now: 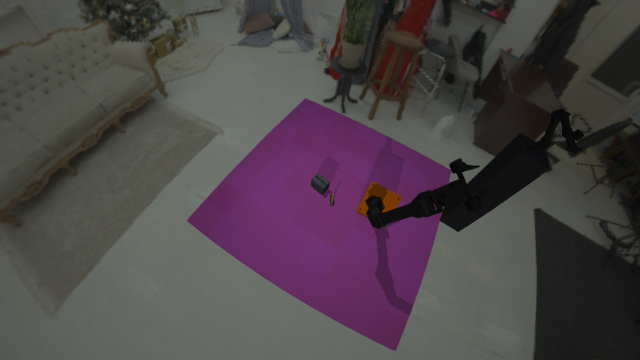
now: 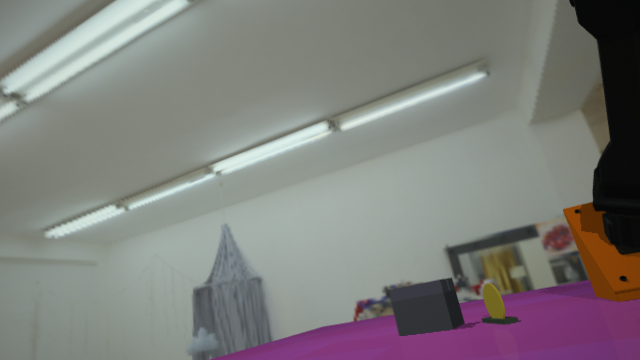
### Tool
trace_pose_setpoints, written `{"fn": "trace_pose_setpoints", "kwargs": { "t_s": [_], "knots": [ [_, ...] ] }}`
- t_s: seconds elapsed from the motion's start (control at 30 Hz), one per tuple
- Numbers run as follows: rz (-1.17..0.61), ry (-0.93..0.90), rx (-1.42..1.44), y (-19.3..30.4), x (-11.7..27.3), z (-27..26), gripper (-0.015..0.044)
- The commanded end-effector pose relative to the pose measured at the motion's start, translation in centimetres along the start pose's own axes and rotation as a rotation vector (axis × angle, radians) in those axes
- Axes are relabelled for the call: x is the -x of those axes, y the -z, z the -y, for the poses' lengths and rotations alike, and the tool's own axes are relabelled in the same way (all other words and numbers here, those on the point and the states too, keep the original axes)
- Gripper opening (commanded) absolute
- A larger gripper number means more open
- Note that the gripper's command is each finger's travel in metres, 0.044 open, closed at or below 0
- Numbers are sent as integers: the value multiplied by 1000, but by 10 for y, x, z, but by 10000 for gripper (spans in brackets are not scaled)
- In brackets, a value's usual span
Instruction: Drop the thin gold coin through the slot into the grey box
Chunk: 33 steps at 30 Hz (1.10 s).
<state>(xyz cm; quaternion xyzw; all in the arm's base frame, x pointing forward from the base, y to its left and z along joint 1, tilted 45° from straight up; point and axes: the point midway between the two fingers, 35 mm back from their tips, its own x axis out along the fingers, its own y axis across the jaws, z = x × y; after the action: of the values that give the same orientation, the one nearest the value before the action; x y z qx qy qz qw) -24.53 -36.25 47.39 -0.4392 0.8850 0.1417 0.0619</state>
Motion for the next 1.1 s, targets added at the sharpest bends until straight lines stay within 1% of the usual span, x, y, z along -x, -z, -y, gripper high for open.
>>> {"fn": "trace_pose_setpoints", "kwargs": {
  "t_s": [0.0, 0.07, 0.27, 0.43, 0.63, 0.87, 1.07],
  "knots": [
    [3, 8, 9, -1, 0, 3, 374],
    [29, 72, 80, -10, -3, 25, 321],
    [105, 372, 404, -52, 2, 126, 164],
    [116, 633, 677, -92, 26, 202, 161],
    [71, 956, 996, -145, 75, 279, 161],
    [-67, 1362, 1358, -213, 157, 344, 161],
    [-262, 1727, 1637, -275, 238, 369, 161]
  ]
}}
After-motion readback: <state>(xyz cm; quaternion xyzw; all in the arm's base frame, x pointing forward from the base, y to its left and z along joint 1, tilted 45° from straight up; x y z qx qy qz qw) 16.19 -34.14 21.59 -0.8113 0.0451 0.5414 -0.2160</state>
